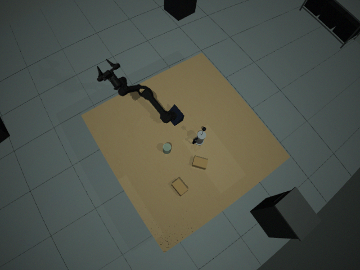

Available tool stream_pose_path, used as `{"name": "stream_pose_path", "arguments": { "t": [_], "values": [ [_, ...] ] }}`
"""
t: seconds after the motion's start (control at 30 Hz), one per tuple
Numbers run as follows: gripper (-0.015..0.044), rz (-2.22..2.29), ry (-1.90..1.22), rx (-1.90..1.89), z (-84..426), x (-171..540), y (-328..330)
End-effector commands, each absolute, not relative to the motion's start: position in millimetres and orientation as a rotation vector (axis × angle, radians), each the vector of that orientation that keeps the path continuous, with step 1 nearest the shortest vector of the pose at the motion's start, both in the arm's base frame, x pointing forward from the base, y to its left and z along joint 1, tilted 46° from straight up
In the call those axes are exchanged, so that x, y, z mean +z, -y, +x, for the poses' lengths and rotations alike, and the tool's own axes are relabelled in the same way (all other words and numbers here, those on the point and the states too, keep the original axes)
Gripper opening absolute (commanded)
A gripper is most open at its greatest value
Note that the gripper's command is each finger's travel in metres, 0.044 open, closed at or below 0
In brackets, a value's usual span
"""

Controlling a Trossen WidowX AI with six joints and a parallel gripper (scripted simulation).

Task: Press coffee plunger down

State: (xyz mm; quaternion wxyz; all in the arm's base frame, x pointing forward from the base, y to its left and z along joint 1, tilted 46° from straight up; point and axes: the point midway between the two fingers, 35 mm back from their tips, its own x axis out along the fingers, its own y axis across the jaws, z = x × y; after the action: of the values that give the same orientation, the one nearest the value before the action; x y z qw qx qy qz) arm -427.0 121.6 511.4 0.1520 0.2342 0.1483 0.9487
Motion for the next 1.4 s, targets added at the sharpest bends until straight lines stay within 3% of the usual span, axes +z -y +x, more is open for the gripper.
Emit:
{"name": "stream_pose_path", "arguments": {
  "t": [0.0, 0.7, 0.93, 1.37],
  "values": [
    [0.0426, 0.683, -0.428, 2.722, -425.2, 513.7, -120.9],
    [0.0440, 1.418, -0.893, 2.777, -301.1, 630.0, -39.4],
    [0.0440, 1.777, -1.104, 2.770, -227.8, 663.7, -9.4],
    [0.0440, 2.643, -1.897, 2.529, -32.3, 697.6, 16.6]
  ]
}}
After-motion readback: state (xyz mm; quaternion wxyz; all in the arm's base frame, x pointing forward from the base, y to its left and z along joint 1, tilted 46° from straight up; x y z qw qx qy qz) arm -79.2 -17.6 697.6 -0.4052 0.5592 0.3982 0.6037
